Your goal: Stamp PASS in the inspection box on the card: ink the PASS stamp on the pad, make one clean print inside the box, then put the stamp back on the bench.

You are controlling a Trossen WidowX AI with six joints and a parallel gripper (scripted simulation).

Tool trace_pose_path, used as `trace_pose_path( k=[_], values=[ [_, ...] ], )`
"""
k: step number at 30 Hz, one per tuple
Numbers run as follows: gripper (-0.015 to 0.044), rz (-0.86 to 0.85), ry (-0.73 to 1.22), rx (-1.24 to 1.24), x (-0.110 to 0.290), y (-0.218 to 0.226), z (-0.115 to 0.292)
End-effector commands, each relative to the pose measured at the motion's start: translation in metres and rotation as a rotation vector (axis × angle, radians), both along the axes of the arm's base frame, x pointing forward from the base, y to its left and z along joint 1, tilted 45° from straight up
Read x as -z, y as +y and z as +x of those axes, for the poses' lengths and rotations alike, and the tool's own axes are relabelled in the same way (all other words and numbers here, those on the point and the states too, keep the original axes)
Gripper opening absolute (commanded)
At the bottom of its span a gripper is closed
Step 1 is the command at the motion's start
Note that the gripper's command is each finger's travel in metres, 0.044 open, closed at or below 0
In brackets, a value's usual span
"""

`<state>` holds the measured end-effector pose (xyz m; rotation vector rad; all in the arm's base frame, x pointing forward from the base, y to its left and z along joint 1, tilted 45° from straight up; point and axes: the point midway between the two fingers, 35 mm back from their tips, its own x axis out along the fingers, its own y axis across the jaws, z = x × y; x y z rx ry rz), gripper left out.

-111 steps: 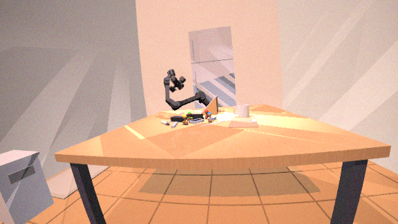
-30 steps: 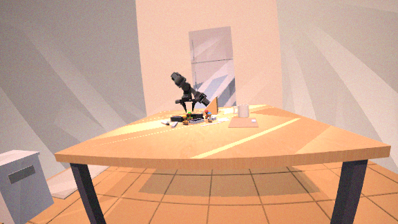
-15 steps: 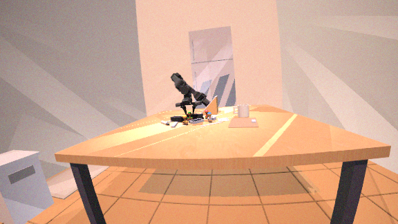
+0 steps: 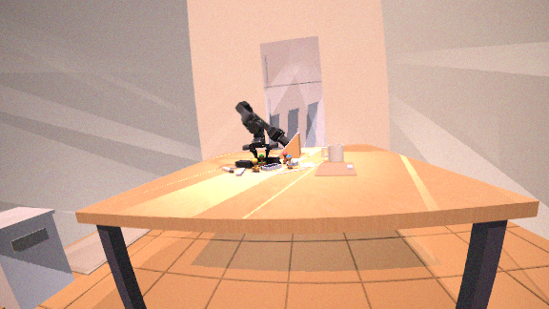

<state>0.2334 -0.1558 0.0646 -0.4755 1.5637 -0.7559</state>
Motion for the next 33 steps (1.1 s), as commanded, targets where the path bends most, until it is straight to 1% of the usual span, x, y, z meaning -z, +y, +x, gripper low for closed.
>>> trace_pose_path(
  k=[1, 17, 20, 21, 33],
  values=[
    [0.02, 0.0, -0.001, 0.0, -0.0002, 0.0001, 0.0002],
    [0.0094, 0.0, -0.001, 0.0, -0.0002, 0.0001, 0.0002],
    [0.0015, 0.0, -0.001, 0.0, -0.0007, 0.0006, 0.0004],
    [0.0, 0.0, -0.001, 0.0, -0.001, 0.0009, 0.0006],
    [0.0, 0.002, -0.001, 0.0, -0.0048, 0.0049, 0.0021]
  ],
)
